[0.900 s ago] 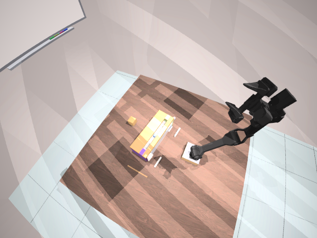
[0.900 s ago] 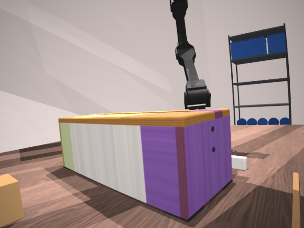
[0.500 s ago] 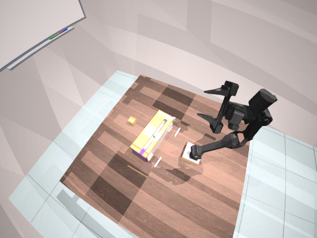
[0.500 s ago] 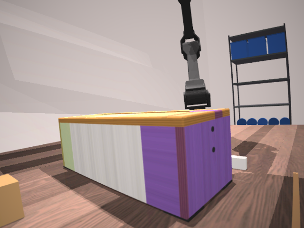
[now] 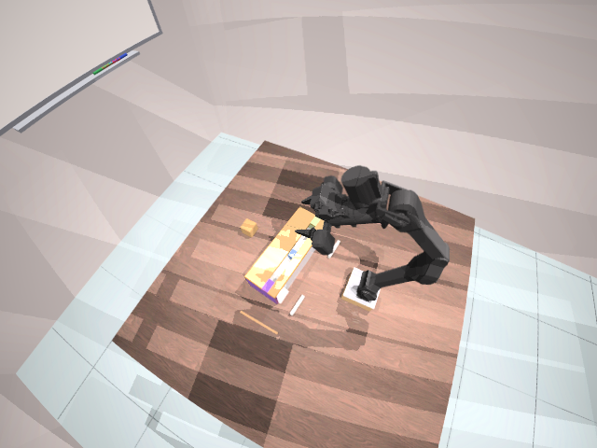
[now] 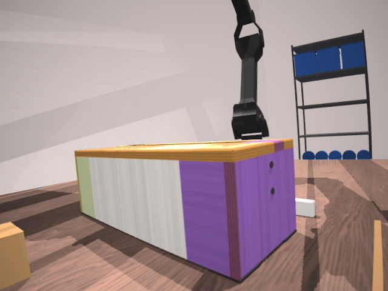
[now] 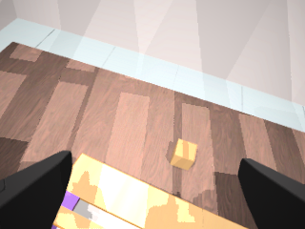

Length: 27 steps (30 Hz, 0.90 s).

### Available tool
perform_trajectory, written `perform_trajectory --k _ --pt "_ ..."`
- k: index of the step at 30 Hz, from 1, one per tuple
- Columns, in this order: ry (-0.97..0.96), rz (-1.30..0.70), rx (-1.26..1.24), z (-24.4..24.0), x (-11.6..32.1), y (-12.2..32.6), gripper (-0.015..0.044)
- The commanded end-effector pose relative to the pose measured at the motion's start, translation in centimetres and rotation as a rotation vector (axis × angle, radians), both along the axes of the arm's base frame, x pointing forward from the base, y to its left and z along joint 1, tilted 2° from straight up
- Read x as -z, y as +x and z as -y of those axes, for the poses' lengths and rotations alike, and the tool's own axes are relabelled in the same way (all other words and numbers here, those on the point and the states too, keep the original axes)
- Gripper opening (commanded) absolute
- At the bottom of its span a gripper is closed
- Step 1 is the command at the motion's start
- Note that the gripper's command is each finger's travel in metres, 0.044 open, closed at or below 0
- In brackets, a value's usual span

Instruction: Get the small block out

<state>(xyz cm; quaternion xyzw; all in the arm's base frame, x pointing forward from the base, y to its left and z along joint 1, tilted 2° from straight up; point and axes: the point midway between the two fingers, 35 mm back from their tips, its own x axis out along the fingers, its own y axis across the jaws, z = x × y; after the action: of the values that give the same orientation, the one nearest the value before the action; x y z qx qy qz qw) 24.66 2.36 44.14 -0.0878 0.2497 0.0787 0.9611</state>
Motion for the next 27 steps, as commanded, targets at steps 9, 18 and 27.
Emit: perform_trajectory --k 9,18,27 --pt "0.686 -0.593 0.689 5.1 16.3 5.2 0.0400" --pt "1.089 -0.902 1.326 7.9 26.2 3.5 0.0400" --pt "1.232 -1.013 1.641 8.6 29.9 1.8 0.0400"
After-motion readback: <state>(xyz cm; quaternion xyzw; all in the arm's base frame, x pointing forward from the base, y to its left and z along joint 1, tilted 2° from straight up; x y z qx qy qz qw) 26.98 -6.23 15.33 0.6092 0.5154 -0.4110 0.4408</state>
